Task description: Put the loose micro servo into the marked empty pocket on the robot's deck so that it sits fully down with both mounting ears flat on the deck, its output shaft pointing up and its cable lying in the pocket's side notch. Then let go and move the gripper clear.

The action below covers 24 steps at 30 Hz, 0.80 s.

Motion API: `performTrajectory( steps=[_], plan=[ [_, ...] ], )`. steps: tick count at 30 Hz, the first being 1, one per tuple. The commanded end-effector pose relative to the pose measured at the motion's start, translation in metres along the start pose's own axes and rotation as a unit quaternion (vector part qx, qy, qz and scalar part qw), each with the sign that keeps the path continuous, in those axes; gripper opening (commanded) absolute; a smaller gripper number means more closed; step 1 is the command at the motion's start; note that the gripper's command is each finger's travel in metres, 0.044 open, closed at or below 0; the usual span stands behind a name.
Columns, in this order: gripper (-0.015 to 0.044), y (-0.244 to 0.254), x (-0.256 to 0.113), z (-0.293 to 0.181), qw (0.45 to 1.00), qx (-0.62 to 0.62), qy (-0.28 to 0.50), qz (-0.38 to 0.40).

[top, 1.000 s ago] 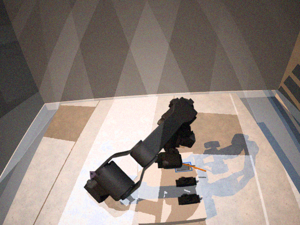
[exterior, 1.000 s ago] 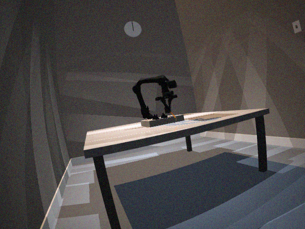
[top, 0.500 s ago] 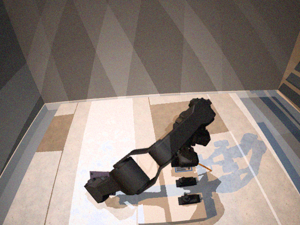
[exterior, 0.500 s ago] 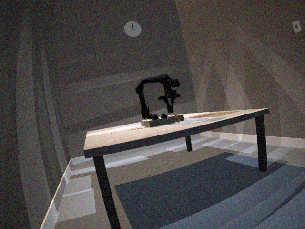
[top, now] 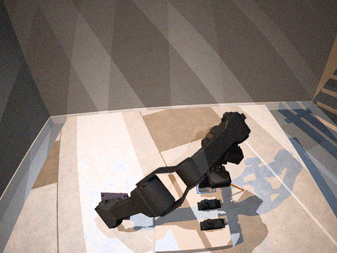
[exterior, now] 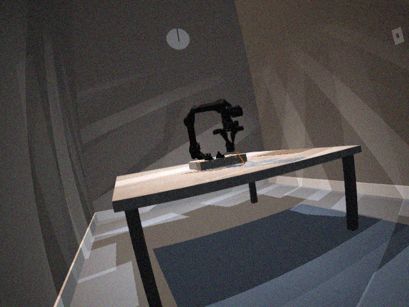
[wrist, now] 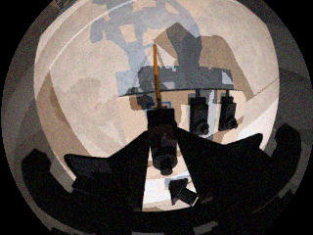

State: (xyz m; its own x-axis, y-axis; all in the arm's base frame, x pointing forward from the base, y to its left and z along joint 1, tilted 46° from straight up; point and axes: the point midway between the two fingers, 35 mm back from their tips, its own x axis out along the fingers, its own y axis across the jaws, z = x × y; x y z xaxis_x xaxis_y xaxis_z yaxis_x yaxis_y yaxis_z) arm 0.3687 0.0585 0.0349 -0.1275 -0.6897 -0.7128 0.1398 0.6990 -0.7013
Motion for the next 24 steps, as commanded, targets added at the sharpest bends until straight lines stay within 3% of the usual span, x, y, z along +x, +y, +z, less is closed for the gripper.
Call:
performTrajectory(
  steps=[1, 24],
  plan=[
    [0.0000, -0.001, 0.006, 0.001, 1.000, -0.002, -0.001, -0.001],
    [0.0000, -0.001, 0.021, 0.000, 1.000, -0.002, -0.001, -0.001]
  ],
)
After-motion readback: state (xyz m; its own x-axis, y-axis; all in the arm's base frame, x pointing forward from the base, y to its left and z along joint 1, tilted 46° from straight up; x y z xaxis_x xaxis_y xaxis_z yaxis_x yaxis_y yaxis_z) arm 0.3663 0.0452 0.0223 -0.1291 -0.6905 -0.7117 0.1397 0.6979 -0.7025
